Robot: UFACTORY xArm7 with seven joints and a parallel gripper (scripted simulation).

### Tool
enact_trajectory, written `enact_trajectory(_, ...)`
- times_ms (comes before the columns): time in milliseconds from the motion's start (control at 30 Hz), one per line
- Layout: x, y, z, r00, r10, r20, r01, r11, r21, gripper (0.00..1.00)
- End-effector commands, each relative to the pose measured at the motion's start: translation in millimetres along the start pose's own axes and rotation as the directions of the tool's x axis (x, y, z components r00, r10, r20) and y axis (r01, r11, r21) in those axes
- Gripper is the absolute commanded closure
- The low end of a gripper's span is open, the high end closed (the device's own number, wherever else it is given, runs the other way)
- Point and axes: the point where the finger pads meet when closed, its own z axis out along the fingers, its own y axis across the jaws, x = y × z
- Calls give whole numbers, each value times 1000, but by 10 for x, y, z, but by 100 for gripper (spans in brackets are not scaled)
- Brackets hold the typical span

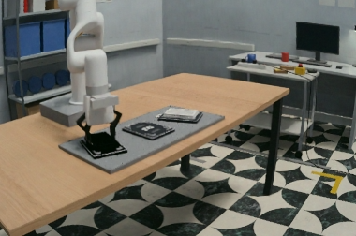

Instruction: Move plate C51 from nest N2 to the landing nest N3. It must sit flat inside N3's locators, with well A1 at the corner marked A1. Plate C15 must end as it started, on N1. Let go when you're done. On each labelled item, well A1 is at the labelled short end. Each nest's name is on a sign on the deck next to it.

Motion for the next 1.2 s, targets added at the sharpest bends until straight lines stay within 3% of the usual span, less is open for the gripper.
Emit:
enact_trajectory(0,20,3,-47,1000,0,-5,0,1000,-1,100)
enact_trajectory(867,20,3,-147,1000,0,-5,0,1000,-1,100)
enact_trajectory(1167,20,3,-297,1000,0,-5,0,1000,-1,100)
